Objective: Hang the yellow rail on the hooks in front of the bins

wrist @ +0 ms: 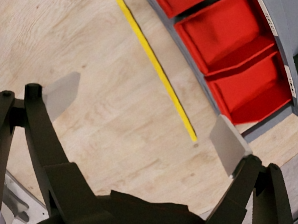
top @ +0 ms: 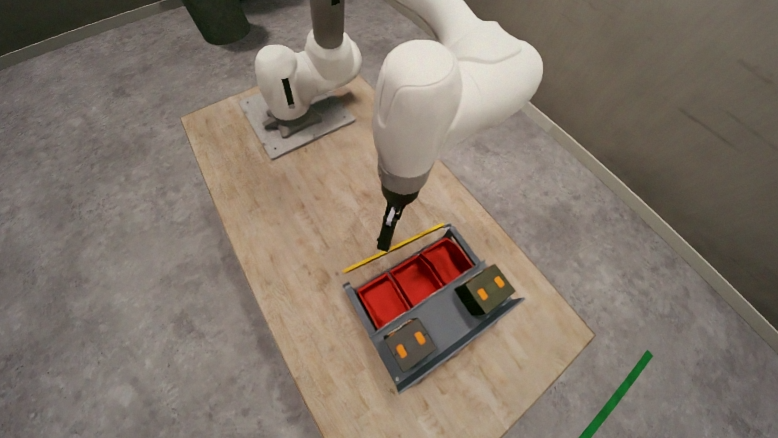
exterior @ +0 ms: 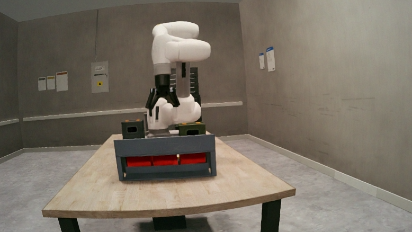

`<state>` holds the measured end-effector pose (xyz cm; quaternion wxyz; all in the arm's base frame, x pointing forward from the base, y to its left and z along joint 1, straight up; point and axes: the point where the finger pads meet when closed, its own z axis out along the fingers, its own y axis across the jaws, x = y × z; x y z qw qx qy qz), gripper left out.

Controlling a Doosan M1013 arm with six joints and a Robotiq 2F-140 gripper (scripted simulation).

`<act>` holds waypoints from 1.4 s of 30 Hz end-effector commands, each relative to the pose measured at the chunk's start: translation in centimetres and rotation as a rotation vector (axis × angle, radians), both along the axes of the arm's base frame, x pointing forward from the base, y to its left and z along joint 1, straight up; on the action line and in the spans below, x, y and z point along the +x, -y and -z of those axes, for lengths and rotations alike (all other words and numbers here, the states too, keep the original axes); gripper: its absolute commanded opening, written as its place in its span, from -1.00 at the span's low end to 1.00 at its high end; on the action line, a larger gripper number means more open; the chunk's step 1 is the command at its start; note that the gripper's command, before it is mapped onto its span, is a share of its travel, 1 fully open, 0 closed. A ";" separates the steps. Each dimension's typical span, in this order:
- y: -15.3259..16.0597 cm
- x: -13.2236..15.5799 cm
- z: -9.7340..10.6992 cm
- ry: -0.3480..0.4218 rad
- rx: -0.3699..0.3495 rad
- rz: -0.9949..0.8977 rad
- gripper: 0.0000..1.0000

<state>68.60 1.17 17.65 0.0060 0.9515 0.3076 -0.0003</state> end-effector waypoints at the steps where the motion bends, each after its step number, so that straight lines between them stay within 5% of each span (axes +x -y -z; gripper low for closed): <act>1: 0.0 0.1 0.2 0.001 0.003 -0.009 1.00; 8: 0.0 0.1 0.2 0.001 0.003 -0.009 1.00; 13: -0.8 1.6 7.0 -0.001 0.005 -0.209 1.00; 42: -1.1 2.2 9.2 -0.004 0.008 -0.409 1.00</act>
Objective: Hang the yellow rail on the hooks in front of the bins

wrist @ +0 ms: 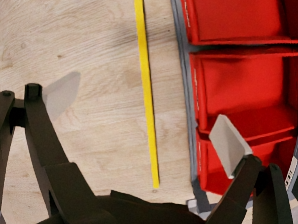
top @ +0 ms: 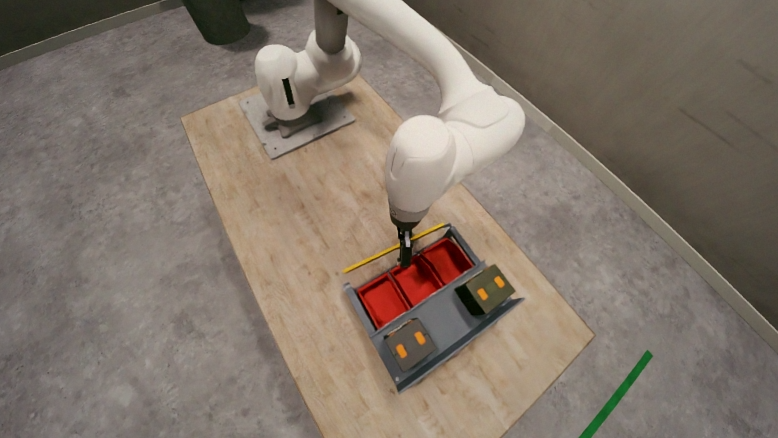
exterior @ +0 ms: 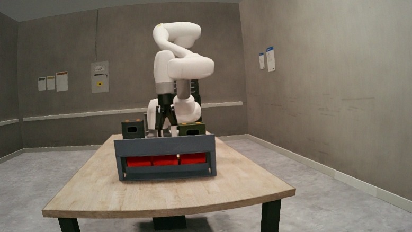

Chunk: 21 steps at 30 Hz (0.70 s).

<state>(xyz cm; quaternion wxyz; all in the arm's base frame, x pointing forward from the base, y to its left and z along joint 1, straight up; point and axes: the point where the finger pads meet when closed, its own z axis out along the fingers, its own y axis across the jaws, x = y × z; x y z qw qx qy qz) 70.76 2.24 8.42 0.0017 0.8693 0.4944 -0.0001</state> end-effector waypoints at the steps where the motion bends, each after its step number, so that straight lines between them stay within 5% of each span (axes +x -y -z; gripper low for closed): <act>1: 0.0 0.0 -0.2 0.000 0.001 -0.040 1.00; 5: 0.1 -0.2 -1.0 -0.002 0.002 -0.200 1.00; 17: 0.1 -0.2 -1.0 -0.002 0.002 -0.200 1.00; 21: 0.2 -0.3 -1.4 -0.004 0.004 -0.349 1.00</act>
